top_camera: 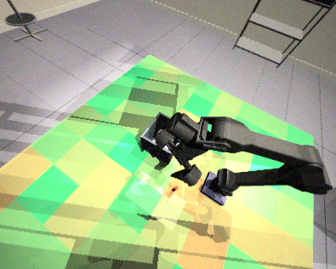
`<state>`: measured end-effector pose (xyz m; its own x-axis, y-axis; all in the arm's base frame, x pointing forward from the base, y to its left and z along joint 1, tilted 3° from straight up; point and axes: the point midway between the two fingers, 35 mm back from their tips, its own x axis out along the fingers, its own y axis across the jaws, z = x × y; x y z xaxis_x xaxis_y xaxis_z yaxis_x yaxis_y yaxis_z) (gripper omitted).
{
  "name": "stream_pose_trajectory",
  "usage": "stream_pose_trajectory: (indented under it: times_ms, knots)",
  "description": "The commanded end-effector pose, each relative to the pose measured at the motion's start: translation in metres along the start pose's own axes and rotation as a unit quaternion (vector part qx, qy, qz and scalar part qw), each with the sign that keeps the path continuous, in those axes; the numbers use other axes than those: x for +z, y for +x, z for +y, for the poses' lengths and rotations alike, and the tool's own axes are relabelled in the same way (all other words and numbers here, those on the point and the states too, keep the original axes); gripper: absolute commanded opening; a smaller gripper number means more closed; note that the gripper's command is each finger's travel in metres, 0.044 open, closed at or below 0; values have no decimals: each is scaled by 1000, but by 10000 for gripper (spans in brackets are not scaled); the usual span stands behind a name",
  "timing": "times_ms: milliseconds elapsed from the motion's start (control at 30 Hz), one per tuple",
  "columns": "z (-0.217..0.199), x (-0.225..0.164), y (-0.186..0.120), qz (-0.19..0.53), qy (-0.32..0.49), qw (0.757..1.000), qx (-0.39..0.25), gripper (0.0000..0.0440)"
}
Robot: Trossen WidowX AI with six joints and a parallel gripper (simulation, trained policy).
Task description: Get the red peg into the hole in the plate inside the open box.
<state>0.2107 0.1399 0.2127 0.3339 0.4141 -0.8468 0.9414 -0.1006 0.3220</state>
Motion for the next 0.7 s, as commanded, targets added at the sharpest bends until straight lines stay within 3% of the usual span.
stream_pose_trajectory:
  times_ms: [0,667]
  knots:
    - [-17,2,12,-9,-13,999,-45,440]
    - [-91,24,51,-53,-91,969,-223,440]
